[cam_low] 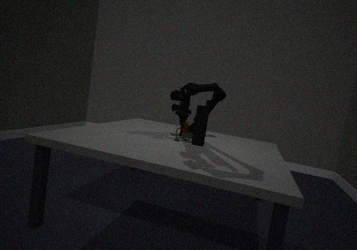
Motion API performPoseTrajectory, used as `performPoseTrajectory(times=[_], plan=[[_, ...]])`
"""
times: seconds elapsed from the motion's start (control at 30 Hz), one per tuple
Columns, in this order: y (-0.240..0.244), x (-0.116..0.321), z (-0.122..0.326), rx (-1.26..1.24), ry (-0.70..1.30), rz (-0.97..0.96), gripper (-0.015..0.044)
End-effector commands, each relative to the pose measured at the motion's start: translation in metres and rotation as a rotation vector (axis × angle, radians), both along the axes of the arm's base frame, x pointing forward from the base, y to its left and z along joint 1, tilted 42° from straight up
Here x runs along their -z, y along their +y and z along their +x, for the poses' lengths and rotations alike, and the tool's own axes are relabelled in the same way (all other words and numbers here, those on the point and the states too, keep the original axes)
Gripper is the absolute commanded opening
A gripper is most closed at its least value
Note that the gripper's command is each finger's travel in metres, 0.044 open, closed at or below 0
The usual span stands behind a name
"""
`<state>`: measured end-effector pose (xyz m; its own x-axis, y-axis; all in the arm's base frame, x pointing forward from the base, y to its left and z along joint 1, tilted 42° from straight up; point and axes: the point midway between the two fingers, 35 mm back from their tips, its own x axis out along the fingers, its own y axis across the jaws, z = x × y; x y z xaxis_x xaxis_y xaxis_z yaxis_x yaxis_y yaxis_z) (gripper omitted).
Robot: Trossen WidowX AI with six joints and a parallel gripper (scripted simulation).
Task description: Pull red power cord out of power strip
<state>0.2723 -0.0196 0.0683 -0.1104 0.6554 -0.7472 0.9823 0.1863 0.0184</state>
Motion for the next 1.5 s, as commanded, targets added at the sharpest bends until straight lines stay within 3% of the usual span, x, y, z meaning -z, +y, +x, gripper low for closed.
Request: performPoseTrajectory(times=[0.0,0.73,0.83,1.17,1.47], plan=[[0.005,-0.006,-0.001,0.008,-0.001,0.003,0.0160],[0.022,-0.006,-0.004,0.008,0.000,0.005,0.0160],[0.020,-0.007,-0.005,0.000,-0.001,0.001,0.0081],[0.020,-0.007,-0.004,0.000,-0.001,0.001,0.0000],[0.011,0.000,-0.001,0.001,-0.001,0.000,0.0000]])
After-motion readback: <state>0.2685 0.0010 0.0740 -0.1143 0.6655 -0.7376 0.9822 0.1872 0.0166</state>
